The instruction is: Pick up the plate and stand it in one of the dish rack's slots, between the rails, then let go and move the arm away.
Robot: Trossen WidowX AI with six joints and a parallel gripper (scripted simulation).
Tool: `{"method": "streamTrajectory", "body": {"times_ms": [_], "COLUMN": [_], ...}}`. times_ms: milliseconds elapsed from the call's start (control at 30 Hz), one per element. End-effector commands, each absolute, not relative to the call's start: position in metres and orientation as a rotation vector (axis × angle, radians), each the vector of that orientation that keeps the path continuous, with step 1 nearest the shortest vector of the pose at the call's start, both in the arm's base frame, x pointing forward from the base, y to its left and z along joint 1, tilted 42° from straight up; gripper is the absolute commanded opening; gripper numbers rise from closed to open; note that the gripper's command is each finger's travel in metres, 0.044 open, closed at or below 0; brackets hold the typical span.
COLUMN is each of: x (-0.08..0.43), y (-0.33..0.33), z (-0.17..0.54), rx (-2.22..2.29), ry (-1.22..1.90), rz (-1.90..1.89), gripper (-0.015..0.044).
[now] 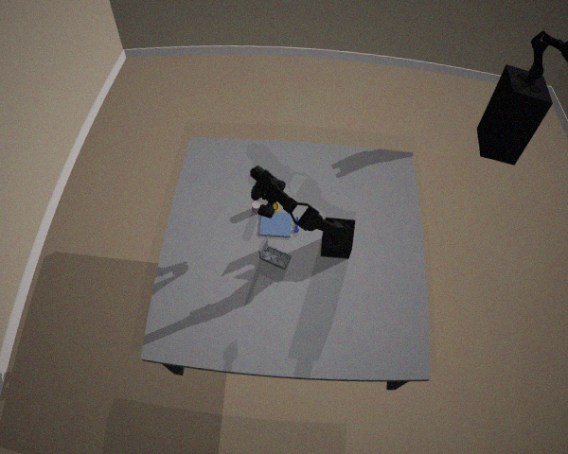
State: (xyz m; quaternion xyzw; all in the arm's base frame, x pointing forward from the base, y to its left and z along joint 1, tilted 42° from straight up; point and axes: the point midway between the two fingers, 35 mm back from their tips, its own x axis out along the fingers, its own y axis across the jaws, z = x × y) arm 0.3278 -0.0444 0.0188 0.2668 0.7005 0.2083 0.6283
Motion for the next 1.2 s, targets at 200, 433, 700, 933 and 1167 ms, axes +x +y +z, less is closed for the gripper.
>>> {"method": "streamTrajectory", "body": {"times_ms": [200, 433, 700, 933, 1167], "x": [0.308, 0.291, 0.267, 0.244, 0.219], "y": [-0.010, 0.012, 0.035, 0.054, 0.070], "z": [0.054, 0.076, 0.097, 0.112, 0.124], "rx": [0.871, 1.046, 1.243, 1.411, 1.573], "ry": [1.708, 1.756, 1.792, 1.804, 1.800], "rz": [0.204, -0.002, -0.247, -0.470, -0.702], "gripper": [0.0000, 0.0000, 0.0000, 0.0000, 0.0000]}}
